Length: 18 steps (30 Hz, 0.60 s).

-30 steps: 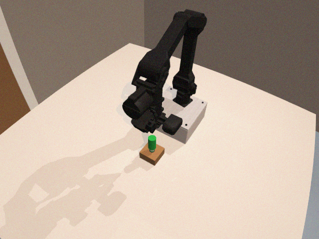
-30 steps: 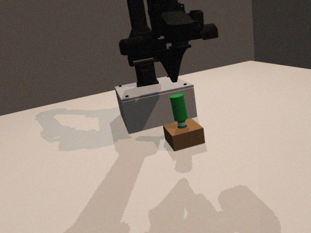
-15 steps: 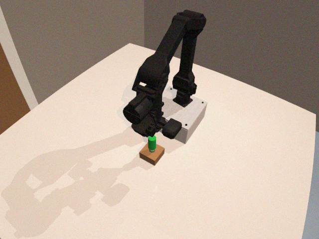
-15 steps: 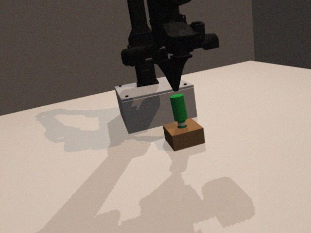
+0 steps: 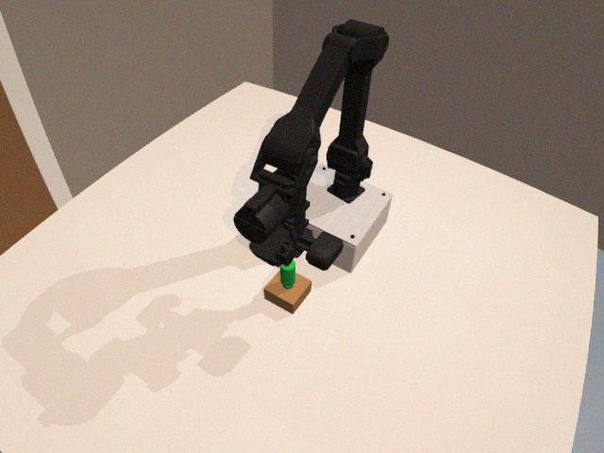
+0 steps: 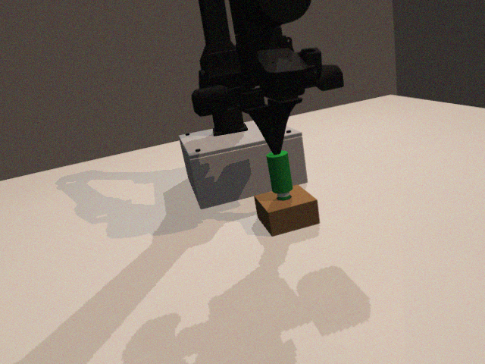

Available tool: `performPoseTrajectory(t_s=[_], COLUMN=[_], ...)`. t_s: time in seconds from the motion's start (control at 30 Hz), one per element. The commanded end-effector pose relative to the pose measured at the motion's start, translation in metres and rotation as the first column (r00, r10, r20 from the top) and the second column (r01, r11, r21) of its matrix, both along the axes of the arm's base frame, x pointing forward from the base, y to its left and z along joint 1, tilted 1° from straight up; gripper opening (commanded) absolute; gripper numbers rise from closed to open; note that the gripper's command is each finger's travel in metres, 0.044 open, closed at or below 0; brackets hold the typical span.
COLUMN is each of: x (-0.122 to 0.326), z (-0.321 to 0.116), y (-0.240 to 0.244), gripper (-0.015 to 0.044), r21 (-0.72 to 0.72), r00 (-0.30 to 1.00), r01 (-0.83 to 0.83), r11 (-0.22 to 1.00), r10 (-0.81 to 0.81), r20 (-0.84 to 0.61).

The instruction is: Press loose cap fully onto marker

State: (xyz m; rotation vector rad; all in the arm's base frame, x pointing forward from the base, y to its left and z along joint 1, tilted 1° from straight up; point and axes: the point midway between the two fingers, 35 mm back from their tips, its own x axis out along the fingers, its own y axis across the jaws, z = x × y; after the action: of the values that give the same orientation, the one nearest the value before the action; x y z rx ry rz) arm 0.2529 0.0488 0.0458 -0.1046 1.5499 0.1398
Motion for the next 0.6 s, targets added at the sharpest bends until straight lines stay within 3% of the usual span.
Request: performPoseTrajectory(t_s=[0.0, 0.13, 0.33, 0.47, 0.57], x=[0.0, 0.002, 0.0, -0.001, -0.001], z=[0.001, 0.01, 0.088, 0.091, 0.091], y=[0.0, 0.0, -0.002, -0.002, -0.002], gripper=[0.0, 0.0, 0.0, 0.0, 0.0079], r21=[0.0, 0.0, 0.0, 0.0, 0.0], r00=[1.0, 1.0, 1.0, 1.0, 1.0], r01=[0.0, 0.0, 0.0, 0.0, 0.0], r11=[1.0, 1.0, 1.0, 1.0, 1.0], r10=[0.0, 0.0, 0.0, 0.0, 0.0], r20=[0.002, 0.002, 0.002, 0.002, 0.002])
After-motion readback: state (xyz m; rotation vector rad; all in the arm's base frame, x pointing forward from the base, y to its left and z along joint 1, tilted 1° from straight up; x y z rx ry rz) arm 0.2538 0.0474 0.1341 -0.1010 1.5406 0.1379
